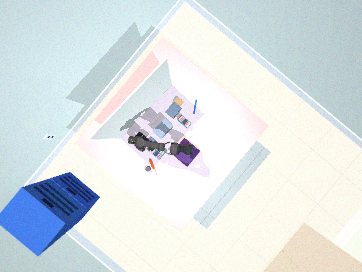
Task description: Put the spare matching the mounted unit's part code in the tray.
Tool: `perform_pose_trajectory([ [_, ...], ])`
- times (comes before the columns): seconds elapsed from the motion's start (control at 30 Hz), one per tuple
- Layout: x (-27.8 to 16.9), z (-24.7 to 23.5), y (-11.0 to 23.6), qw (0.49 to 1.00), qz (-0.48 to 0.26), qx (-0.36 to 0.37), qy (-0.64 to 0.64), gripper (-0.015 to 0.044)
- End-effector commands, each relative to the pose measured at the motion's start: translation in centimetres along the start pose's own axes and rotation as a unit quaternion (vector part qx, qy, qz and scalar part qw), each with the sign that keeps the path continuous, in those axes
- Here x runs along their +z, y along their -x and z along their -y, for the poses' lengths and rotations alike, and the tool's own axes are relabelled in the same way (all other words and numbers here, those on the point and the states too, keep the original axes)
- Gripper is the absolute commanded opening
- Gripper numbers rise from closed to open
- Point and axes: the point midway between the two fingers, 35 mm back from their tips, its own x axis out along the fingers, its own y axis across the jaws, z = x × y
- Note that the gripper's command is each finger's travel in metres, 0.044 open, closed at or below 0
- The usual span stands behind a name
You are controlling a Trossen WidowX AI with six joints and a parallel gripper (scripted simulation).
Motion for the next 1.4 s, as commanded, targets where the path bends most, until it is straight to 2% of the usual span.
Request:
perform_pose_trajectory([
  [0.0, 0.0, 0.1, 0.5, 1.0, 0.0, 0.001, 0.0, 0.0],
  [0.53, 0.1, 0.6, 7.3, 1.0, -0.001, 0.004, -0.001, 0.0],
  [0.73, -0.3, 0.9, 7.6, 1.0, 0.0, 0.003, -0.002, 0.0],
  [1.37, -11.5, 4.8, 7.9, 1.0, 0.004, -0.007, -0.01, 0.0],
])
